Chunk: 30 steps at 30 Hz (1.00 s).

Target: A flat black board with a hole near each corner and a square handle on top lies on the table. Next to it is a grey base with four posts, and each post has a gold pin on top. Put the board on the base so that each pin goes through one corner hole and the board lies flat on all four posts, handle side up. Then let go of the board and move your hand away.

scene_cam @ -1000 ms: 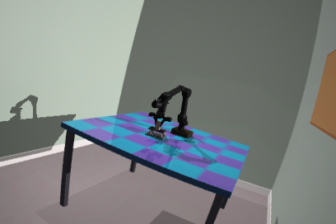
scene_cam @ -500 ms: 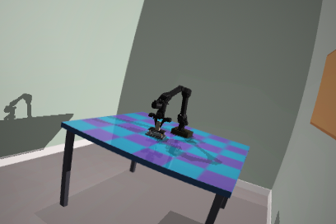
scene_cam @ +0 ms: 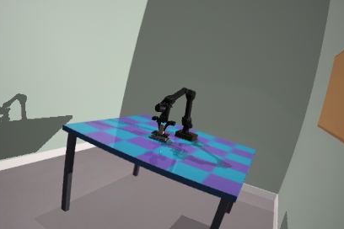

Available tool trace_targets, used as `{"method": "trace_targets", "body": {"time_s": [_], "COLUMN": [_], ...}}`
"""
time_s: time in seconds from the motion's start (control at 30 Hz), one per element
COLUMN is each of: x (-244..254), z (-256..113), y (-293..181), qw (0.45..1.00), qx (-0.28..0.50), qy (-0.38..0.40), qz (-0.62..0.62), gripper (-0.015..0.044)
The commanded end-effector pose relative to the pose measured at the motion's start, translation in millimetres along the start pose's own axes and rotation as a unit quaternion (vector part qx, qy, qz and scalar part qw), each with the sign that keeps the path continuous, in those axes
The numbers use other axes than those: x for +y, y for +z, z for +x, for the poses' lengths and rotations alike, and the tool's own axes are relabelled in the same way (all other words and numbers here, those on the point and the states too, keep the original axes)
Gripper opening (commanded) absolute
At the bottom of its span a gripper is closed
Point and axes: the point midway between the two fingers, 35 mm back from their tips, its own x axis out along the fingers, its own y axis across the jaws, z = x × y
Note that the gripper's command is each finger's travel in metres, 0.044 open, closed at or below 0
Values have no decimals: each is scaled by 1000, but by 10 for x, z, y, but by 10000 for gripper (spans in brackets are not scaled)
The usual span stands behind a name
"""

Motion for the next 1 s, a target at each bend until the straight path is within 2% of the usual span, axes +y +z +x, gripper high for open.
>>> {"method": "trace_targets", "body": {"time_s": [0.0, 0.4, 0.63, 0.77, 0.9, 0.97], "x": [-1, -2, -2, -1, 12, 14], "z": [-3, -35, -368, -426, -828, -853], "y": [1, 3, 3, 1, -20, -24], "qw": [1000, 1000, 1000, 1000, 1000, 1000], "qx": [0, 0, 0, 0, -1, -1], "qy": [0, 0, 0, 0, -1, -1], "qz": [0, 0, 0, 0, 2, 2], "gripper": [131, 440, 440, 440, 440, 440]}}
